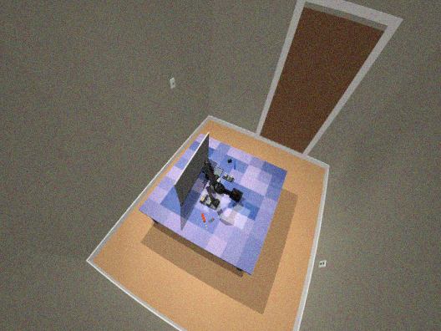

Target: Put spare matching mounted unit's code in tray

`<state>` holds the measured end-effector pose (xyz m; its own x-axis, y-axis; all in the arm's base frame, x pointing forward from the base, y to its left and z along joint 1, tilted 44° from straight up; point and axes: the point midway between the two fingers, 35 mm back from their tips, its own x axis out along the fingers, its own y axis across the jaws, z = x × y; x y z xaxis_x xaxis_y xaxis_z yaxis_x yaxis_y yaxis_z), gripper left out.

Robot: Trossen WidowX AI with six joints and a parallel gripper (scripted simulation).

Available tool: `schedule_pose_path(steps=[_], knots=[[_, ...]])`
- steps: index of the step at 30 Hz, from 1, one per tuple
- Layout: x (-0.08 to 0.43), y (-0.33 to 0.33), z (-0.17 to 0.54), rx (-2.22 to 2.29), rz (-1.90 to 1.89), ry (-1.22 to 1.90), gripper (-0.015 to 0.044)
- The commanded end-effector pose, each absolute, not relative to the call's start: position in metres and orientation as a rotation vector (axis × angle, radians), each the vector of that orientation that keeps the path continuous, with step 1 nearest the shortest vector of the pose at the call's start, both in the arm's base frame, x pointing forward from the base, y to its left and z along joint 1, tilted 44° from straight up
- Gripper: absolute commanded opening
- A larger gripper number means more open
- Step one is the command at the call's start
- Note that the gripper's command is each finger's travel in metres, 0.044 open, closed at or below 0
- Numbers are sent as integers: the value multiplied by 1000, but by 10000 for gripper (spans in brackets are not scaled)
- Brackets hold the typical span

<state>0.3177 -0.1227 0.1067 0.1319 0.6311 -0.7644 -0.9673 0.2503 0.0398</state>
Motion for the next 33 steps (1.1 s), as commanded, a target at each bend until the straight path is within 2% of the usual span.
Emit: schedule_pose_path(steps=[1,33], knots=[[322,-142,89,-554,1251,756,0],[306,-244,-45,-600,1301,668,0]])
